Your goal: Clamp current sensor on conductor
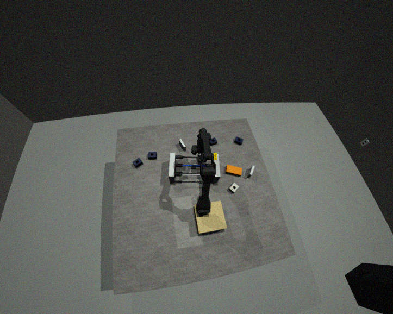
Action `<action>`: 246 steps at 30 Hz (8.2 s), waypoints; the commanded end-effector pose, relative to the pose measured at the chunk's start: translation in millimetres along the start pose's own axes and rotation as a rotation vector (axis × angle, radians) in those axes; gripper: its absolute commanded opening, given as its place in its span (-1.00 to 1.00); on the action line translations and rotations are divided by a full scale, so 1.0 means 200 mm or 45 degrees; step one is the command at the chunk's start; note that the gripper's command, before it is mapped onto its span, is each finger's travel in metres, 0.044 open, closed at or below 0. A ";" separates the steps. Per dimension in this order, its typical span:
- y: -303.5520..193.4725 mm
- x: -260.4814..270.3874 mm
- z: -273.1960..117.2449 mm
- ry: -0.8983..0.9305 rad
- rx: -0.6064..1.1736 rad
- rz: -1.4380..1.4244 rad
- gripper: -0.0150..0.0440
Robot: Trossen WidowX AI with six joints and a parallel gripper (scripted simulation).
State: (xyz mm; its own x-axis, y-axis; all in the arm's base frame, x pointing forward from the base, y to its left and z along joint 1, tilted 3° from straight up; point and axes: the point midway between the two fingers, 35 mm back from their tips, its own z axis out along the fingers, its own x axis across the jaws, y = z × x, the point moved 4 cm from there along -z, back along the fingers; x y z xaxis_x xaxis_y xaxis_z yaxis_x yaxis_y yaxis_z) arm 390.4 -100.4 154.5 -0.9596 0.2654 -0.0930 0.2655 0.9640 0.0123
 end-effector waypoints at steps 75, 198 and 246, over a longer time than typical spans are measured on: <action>0.01 0.00 0.34 0.011 -0.001 -0.010 0.48; 0.02 0.00 0.26 0.006 0.000 -0.011 -0.10; 0.01 0.02 0.26 -0.052 -0.001 -0.012 0.40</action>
State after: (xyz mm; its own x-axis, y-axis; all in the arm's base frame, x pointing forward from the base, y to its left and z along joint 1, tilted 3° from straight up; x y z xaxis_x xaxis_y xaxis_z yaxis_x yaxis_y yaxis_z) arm 393.0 -97.4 102.4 -0.9575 0.2560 -0.1332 0.2567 0.9664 0.0121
